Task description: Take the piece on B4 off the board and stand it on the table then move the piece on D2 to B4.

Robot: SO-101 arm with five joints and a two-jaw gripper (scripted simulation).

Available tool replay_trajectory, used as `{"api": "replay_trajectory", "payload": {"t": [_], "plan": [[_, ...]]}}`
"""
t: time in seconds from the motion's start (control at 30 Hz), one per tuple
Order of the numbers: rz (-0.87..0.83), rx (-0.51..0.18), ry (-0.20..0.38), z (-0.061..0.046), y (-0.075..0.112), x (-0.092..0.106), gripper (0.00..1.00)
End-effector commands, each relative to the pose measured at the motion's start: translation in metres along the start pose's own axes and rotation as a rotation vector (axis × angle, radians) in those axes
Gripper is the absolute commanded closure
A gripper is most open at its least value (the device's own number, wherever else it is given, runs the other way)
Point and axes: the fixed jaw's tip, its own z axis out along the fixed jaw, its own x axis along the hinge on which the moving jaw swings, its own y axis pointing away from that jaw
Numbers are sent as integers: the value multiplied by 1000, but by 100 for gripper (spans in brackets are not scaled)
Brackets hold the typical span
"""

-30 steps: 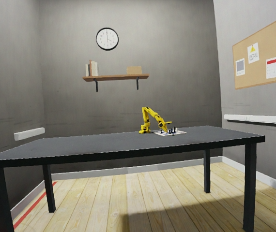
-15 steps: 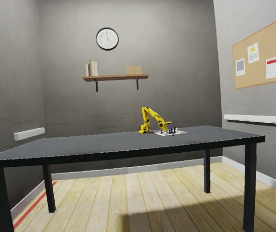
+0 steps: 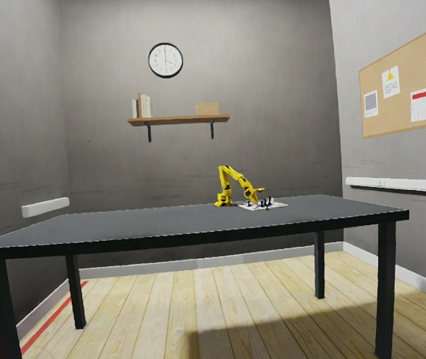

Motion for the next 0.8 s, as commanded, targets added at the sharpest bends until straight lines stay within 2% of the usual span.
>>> {"api": "replay_trajectory", "payload": {"t": [0.0, 0.1, 0.57, 0.77], "plan": [[4, 5, -3, -7, -3, -4, 100], [4, 5, -3, -8, -3, -5, 100], [4, 5, -4, -36, -3, -21, 100], [4, 5, -4, -42, -3, -24, 100]]}}
